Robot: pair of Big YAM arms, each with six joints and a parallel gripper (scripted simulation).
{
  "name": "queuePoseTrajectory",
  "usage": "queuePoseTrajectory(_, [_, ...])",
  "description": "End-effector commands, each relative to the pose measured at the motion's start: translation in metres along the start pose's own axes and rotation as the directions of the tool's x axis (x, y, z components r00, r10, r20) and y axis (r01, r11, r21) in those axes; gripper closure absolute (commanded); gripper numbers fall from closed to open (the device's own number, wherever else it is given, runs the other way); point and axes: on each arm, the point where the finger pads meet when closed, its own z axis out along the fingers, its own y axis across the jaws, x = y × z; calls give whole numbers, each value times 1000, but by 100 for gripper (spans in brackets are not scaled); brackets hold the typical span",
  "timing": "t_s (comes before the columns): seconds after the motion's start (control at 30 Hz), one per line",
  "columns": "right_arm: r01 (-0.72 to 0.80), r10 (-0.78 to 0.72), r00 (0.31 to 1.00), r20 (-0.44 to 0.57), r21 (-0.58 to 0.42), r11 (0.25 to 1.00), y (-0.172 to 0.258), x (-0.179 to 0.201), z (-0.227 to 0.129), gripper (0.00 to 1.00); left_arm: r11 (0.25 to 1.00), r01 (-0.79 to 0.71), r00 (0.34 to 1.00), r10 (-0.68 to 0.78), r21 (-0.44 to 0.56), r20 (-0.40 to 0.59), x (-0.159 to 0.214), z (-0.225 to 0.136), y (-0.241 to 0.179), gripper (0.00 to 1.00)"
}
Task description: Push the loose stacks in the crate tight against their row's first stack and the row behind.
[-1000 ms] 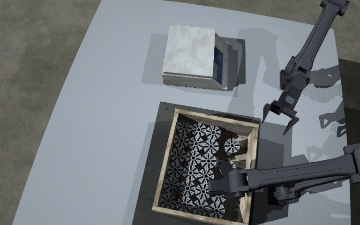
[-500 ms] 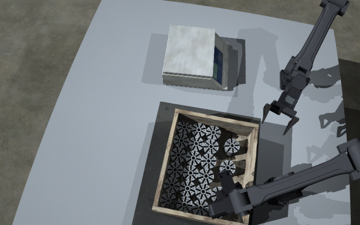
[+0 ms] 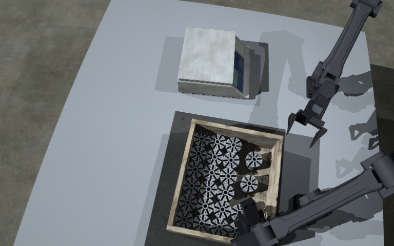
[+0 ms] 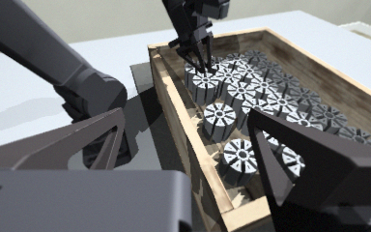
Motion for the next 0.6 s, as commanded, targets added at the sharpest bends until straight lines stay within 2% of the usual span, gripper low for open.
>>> queuePoseTrajectory(0.0, [-16,14,997,70,33,999,-10,-23,-6,0,999,45,999,-46,-16,-2,-8,2,-2,96])
queuePoseTrajectory(0.03, [-21,18,997,78,45,999,-13,-24,-8,0,997,70,997,-70,-23,-14,-11,3,-5,100])
queuePoseTrajectory(0.43, [-44,32,995,95,128,991,-34,-30,-36,0,956,273,943,-288,-104,-167,-48,18,-48,100])
queuePoseTrajectory(0.57, [-47,34,995,93,135,990,-36,-30,-40,0,947,294,931,-314,-128,-185,-58,18,-51,100])
